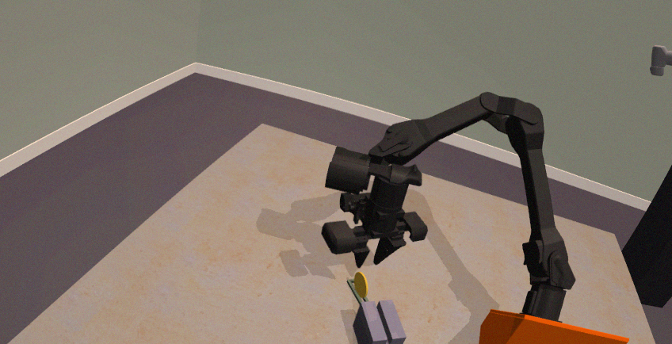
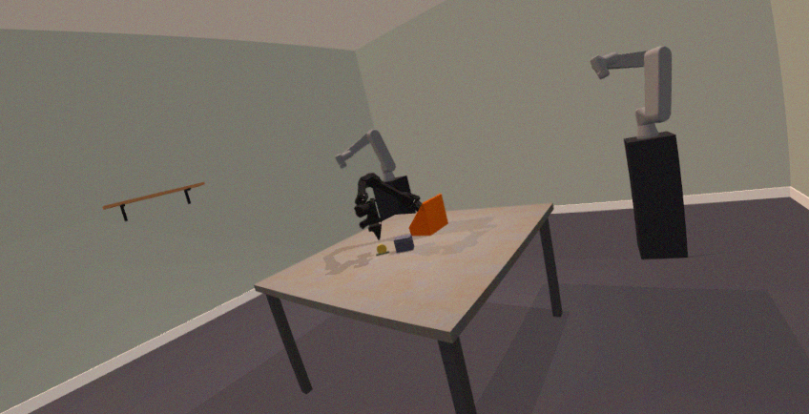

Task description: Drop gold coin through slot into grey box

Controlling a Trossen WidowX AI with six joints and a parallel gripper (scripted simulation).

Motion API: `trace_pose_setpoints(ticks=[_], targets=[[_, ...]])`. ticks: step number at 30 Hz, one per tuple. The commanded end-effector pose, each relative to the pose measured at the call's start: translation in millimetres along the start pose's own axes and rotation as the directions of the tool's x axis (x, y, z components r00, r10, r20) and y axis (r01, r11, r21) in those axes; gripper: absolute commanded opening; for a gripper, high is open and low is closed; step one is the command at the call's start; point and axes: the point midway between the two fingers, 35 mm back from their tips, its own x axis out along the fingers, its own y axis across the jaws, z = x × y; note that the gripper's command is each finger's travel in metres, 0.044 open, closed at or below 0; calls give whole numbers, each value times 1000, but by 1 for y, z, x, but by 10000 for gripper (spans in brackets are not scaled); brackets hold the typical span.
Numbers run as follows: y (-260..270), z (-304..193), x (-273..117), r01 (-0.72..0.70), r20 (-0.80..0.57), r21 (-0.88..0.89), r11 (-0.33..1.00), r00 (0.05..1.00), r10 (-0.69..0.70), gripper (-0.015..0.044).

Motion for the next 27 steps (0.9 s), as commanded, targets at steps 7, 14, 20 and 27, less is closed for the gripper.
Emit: trace_pose_setpoints(ticks=[7, 14, 20, 27], targets=[[-2, 1, 19, 6, 3, -4, 1000, 1000, -6, 161], [-1, 1, 30, 6, 2, -4, 1000, 1000, -5, 161], [-1, 1, 40, 5, 2, -4, 1000, 1000, -5, 161], [-2, 2, 52, 6, 3, -4, 1000, 1000, -6, 161]])
